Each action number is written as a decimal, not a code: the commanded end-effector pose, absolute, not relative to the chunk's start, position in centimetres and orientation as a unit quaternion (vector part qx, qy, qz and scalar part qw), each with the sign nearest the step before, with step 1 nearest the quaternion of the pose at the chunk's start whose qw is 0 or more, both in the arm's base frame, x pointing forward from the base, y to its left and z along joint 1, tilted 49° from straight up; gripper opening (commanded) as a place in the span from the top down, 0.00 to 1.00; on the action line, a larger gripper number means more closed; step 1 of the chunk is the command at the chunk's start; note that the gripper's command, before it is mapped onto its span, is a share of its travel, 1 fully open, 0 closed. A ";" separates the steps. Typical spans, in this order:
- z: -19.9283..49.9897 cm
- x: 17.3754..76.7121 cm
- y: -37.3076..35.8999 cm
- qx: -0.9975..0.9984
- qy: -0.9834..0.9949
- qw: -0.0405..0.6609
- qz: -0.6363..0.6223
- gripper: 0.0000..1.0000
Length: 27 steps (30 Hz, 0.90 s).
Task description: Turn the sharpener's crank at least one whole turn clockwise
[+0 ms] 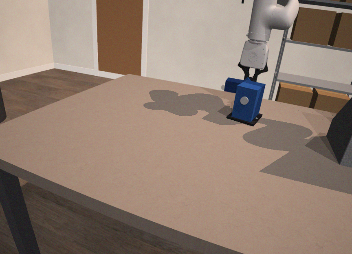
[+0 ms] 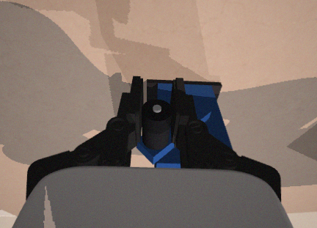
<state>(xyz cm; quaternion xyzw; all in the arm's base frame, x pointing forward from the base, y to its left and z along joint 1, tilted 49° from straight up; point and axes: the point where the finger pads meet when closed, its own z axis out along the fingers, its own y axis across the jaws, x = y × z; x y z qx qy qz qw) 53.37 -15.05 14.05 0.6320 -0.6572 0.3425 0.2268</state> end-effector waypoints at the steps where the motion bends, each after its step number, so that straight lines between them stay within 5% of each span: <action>1: 13.7 54.2 -15.6 0.632 -0.657 0.227 0.343 1.00; 27: 12.2 55.3 -17.3 0.632 -0.657 0.227 0.343 1.00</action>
